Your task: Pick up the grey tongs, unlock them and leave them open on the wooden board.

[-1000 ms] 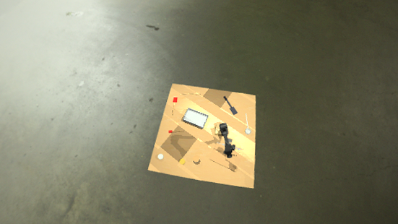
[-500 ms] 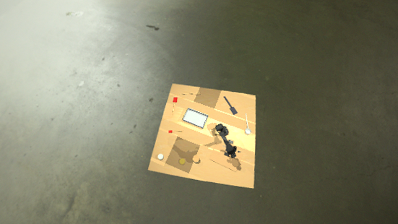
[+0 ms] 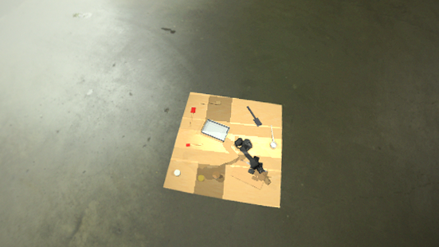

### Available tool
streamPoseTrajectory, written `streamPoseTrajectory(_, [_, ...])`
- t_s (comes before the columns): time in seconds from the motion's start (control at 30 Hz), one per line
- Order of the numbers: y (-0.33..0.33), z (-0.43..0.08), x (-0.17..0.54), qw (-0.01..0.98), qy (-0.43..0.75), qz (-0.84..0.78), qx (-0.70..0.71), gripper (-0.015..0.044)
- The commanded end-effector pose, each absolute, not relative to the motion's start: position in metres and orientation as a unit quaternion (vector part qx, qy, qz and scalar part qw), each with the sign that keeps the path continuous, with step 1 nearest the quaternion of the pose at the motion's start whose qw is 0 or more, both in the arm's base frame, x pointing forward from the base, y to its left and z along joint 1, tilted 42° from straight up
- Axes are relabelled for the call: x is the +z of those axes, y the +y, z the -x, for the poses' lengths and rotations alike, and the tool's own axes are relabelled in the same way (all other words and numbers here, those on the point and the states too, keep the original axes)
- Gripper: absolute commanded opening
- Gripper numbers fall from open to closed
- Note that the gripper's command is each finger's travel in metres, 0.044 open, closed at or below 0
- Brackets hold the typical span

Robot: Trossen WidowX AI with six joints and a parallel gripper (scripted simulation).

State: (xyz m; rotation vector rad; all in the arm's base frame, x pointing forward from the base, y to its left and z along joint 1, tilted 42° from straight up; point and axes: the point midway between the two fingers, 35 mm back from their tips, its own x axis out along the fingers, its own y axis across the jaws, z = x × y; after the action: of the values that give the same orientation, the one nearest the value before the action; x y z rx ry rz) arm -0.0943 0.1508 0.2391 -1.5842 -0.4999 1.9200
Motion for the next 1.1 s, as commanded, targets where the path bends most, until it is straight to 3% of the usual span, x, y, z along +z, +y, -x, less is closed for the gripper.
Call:
streamPoseTrajectory(0.0, [0.152, 0.096, 0.246, 0.31, -0.191, 0.585, 0.725, -0.015])
streamPoseTrajectory(1.07, [0.18, 0.11, 0.217, 0.308, -0.188, 0.586, 0.725, -0.015])
